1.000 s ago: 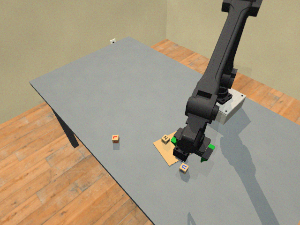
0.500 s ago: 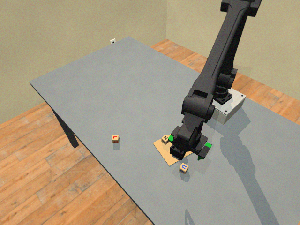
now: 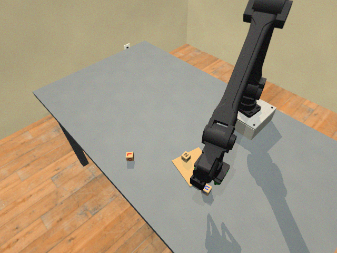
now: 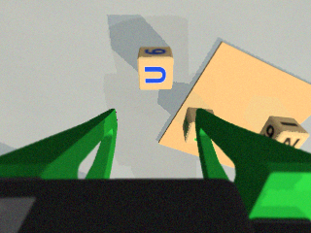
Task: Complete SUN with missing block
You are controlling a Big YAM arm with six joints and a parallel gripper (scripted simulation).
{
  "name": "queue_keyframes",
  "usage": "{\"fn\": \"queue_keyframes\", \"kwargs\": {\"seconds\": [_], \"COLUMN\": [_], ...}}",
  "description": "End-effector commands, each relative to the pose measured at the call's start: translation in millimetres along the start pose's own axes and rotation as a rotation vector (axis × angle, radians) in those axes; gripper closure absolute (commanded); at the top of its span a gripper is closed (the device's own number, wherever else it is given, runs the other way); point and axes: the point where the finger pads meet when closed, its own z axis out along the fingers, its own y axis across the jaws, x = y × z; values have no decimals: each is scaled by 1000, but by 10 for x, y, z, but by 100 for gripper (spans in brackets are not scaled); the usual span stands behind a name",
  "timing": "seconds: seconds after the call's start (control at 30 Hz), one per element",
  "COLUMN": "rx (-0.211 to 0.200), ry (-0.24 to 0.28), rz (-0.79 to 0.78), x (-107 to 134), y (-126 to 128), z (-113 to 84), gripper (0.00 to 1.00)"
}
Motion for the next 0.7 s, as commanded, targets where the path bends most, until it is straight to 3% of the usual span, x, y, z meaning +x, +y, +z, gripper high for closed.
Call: {"fn": "queue_keyframes", "kwargs": {"seconds": [0.0,0.07,0.13,0.2,0.37,0.67], "rx": [-11,-10,-6,-5,-7,-7], "ry": [-112,-110,-70,-56,-76,-76], "rz": [-9,-9,-10,-10,-10,-10], "x": [-298,-289,-250,-183,-200,-200], "y": [25,24,21,14,15,15], "z": [-342,-334,-160,-112,-208,-208], "gripper": [47,47,47,47,47,47]}}
